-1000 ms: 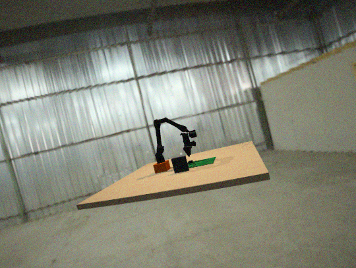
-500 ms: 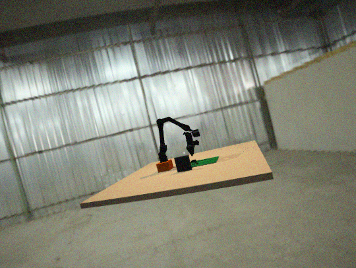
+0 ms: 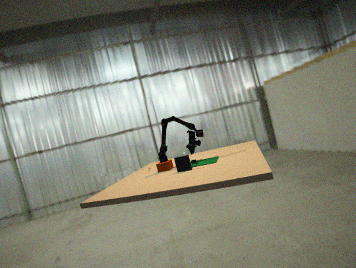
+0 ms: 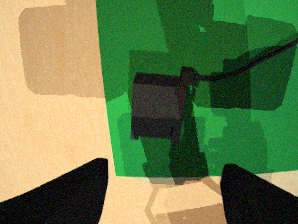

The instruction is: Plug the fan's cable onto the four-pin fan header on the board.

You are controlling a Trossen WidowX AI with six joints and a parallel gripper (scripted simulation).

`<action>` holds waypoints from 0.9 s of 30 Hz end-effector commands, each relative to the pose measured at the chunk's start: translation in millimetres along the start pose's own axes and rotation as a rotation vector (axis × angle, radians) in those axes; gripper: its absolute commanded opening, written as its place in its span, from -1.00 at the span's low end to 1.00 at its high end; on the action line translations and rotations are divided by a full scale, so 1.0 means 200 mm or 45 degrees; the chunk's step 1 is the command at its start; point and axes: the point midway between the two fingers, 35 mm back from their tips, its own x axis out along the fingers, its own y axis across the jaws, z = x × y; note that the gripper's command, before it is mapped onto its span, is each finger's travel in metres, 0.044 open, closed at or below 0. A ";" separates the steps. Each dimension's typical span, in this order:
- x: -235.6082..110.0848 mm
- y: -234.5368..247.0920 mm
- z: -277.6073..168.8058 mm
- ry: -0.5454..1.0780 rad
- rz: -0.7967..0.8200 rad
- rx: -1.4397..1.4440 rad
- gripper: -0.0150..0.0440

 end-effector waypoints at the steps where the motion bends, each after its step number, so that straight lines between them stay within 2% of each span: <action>1: 0.00 0.01 0.00 0.018 0.001 0.018 0.22; 4: 0.02 0.01 0.00 0.018 0.001 0.018 0.22; 9: 0.16 0.01 0.03 0.019 0.001 0.018 0.22; 27: 0.26 0.01 0.06 0.019 0.001 0.018 0.22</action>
